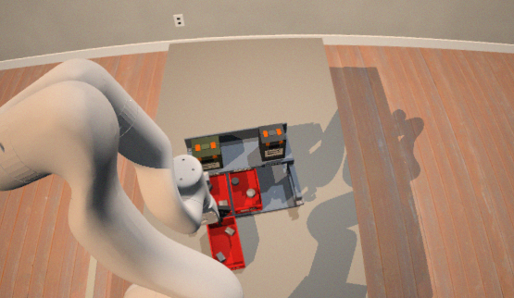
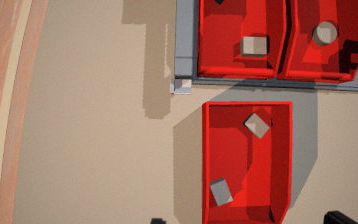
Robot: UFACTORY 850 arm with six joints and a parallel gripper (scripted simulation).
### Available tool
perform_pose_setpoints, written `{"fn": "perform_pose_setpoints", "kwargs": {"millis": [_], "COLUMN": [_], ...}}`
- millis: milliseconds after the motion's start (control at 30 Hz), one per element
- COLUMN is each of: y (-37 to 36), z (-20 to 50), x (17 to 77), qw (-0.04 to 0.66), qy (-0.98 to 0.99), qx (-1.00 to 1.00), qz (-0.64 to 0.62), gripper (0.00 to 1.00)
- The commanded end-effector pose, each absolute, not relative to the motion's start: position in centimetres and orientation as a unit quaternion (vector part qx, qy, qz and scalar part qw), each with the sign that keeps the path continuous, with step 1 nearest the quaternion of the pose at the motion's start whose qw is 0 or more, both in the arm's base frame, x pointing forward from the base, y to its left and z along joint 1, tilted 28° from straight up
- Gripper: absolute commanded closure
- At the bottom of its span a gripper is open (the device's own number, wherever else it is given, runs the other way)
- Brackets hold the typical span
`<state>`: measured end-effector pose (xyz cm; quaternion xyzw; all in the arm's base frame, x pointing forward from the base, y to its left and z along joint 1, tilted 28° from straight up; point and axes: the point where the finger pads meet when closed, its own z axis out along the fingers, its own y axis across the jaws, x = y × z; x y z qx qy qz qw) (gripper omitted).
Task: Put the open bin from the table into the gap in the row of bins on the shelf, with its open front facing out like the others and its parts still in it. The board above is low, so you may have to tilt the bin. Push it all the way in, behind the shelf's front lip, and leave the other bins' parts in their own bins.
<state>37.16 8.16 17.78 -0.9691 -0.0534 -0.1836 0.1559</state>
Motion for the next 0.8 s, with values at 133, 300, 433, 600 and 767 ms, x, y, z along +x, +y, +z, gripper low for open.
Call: {"fn": "perform_pose_setpoints", "kwargs": {"millis": [133,300,433,600,767], "y": [10.53,10.53,10.53,9.65,9.65], "z": [18.92,18.92,18.92,18.52,18.52], "x": [37.76,37.76,37.76,37.57,37.57], "qw": [0.156,0.156,0.156,0.156,0.156], "qy": [-0.054,-0.054,-0.054,-0.054,-0.054], "qx": [-0.969,-0.969,-0.969,-0.969,-0.969], "qz": [-0.184,-0.184,-0.184,-0.184,-0.184], "gripper": [0.00,0.00,0.00,0.00,0.00]}}
